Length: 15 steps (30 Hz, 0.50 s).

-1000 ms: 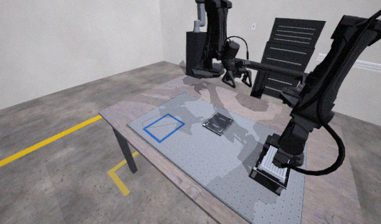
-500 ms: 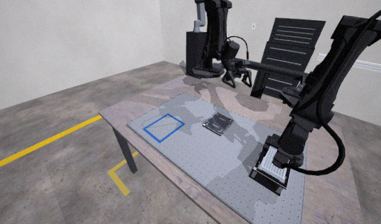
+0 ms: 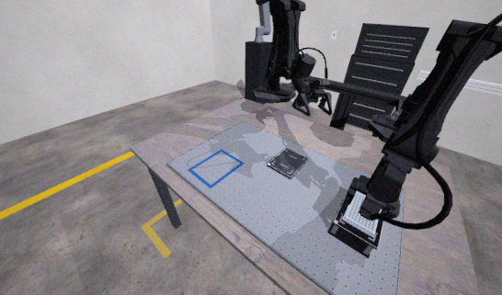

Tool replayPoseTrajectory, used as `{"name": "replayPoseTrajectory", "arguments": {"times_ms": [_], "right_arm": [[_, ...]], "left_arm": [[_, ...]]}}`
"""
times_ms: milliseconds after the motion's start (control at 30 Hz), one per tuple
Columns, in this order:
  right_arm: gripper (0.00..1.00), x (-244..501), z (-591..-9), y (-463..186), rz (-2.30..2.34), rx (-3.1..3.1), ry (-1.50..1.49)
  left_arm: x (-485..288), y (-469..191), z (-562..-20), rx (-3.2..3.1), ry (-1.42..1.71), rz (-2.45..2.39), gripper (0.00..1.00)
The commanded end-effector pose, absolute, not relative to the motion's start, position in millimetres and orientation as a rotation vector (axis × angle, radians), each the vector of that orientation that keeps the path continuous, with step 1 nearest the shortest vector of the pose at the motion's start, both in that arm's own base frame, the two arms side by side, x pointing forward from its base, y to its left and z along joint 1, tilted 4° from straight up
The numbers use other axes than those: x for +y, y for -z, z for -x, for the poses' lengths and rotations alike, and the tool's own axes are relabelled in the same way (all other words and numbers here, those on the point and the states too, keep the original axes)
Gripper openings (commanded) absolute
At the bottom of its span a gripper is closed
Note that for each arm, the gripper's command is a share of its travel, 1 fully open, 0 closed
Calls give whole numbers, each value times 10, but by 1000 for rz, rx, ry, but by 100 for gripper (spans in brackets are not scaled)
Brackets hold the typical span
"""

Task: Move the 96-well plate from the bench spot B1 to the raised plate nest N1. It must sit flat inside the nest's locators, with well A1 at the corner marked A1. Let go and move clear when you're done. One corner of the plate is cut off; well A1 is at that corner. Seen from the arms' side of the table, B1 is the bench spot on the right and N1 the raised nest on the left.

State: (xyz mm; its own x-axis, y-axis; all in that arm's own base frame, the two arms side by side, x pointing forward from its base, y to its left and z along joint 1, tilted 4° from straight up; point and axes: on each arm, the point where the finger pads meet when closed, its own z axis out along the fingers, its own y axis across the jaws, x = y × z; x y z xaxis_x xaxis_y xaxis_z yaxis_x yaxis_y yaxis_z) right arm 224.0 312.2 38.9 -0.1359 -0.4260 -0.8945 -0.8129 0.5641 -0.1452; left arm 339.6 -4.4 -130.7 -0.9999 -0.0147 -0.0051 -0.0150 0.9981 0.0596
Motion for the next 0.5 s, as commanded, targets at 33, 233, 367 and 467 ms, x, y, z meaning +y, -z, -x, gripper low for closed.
{"name": "replayPoseTrajectory", "arguments": {"times_ms": [33,233,367,467], "right_arm": [[100,3164,-2248,-532,1005,1718,-485],[100,3164,-2248,-532,1005,1718,-485],[100,3164,-2248,-532,1005,1718,-485],[100,3164,-2248,-532,1005,1718,-485]], "left_arm": [[-89,1190,-3475,3099,-85,12,79],[-49,1332,-3454,3097,-90,21,79],[-33,1432,-3455,3095,-91,19,79],[-21,1497,-3422,3108,-91,24,79]]}}
